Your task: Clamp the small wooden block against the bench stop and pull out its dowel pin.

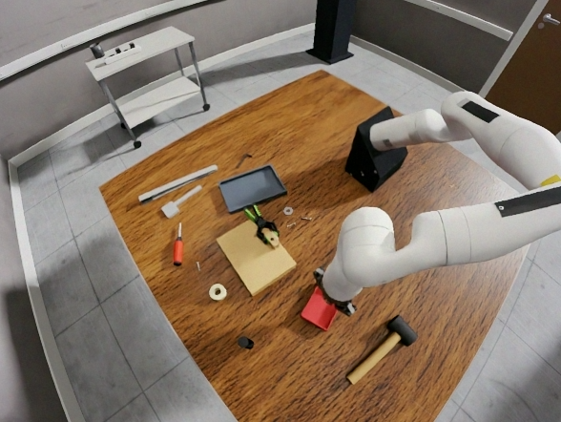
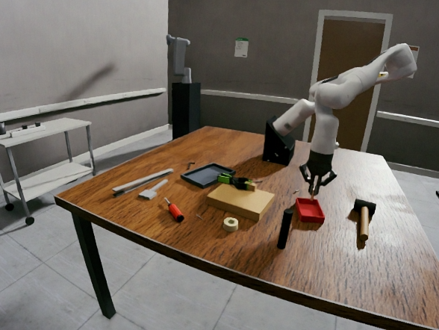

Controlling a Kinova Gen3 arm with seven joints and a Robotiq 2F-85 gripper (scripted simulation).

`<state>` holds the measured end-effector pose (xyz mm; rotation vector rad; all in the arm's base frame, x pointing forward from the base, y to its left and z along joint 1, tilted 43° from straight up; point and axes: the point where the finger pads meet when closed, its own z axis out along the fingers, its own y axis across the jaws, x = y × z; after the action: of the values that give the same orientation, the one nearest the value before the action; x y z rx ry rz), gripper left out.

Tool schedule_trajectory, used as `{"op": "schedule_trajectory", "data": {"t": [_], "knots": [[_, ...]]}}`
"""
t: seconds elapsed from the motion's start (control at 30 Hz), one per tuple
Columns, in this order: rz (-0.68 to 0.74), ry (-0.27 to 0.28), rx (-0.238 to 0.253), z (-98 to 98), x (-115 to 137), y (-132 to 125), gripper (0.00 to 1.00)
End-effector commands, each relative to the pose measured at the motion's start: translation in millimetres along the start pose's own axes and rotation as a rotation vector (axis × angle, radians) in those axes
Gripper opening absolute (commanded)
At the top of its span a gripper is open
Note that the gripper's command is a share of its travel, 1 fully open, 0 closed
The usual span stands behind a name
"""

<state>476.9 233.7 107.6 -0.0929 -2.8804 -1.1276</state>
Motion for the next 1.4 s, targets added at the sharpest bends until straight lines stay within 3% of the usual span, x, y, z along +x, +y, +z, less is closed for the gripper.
{"op": "schedule_trajectory", "data": {"t": [0.0, 1.37], "knots": [[0.000, -0.002, 0.000, 2.1, -1, 0, 0.10], [0.000, -0.002, 0.000, 40.2, -1, 0, 0.10]]}}
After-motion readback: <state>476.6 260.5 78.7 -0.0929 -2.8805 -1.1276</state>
